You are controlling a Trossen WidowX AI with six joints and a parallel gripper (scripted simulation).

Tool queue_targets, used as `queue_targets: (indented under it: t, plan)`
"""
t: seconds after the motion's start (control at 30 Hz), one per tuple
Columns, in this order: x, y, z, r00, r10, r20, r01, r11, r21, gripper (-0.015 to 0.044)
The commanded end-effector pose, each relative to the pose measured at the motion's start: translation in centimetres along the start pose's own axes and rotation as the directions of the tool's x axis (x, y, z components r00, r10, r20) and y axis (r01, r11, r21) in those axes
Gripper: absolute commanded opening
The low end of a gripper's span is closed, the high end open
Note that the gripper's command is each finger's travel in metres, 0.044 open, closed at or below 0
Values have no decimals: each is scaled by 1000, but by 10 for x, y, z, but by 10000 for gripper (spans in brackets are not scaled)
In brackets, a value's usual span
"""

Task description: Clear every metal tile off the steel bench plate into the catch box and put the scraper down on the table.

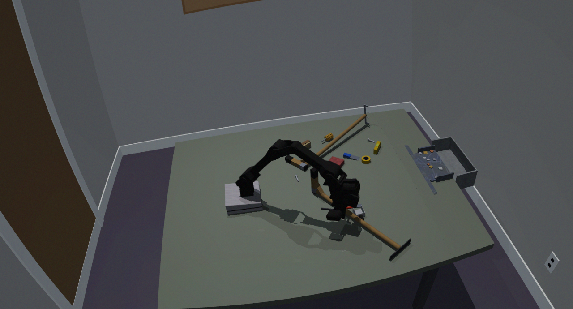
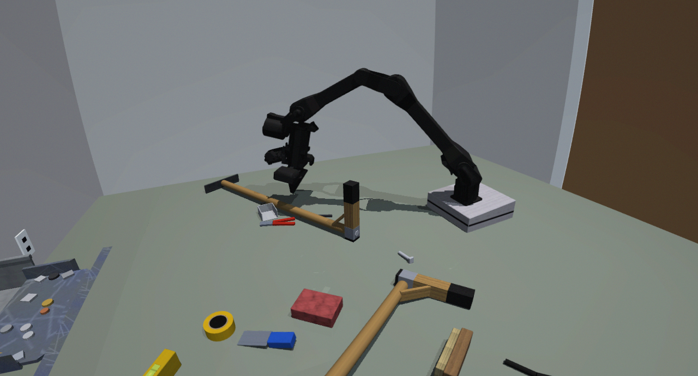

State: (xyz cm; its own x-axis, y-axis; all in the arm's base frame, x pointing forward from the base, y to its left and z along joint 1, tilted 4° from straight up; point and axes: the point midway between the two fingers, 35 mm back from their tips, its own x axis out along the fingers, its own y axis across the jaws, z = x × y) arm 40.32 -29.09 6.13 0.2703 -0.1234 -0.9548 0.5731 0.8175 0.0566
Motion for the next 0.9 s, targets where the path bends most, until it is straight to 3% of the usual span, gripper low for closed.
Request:
queue_targets:
  t: [0.0, 0.87]
  plan:
    - [9, 0, -5, 1000, -1, -5, 1, 1000, 5, 0]
    - [27, 11, -4, 1000, 0, -5, 0, 1000, 6, 0]
